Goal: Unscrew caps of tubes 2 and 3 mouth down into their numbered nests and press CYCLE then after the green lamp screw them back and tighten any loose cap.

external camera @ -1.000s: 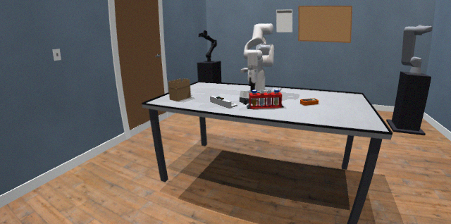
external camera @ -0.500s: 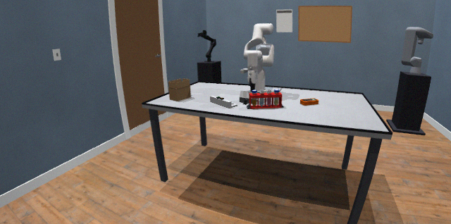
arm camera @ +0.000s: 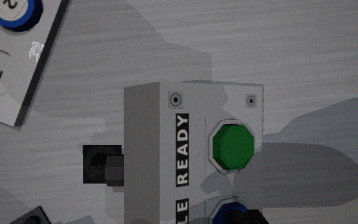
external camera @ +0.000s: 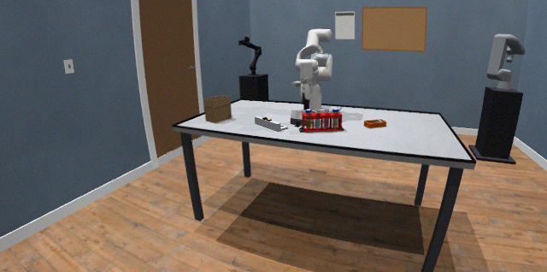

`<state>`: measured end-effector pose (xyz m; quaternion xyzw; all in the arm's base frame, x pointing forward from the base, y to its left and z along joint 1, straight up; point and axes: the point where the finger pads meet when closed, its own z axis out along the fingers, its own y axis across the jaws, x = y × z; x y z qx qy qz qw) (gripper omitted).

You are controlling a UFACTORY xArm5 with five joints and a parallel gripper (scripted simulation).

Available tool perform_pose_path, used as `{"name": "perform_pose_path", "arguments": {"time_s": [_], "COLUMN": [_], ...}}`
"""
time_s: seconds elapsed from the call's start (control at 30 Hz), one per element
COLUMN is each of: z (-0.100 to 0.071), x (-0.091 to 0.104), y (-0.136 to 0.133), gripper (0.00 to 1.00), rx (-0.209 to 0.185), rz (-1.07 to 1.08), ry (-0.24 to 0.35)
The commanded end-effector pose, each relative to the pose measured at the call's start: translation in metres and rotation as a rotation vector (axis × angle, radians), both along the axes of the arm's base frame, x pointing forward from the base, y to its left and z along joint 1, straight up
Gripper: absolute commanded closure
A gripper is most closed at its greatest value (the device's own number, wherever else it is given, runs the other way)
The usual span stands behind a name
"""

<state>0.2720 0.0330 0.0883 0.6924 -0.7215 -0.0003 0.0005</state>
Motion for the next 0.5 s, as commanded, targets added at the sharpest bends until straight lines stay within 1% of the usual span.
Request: {"name": "perform_pose_path", "arguments": {"time_s": [0.0, 0.07, 0.3, 0.33, 0.4, 0.47], "z": [0.014, 0.019, 0.019, 0.018, 0.018, 0.017], "x": [0.001, 0.001, 0.001, 0.005, 0.005, 0.013], "y": [0.0, 0.0, 0.0, -0.007, -0.007, -0.022], "gripper": [1.0, 1.0, 1.0, 0.0, 0.0, 0.0], "rx": [0.001, 0.001, 0.001, 0.0, 0.0, 0.0], "rz": [0.0, 0.0, 0.0, 0.083, 0.083, 0.25], "ry": [-0.004, -0.004, -0.004, -0.004, -0.004, -0.004]}}
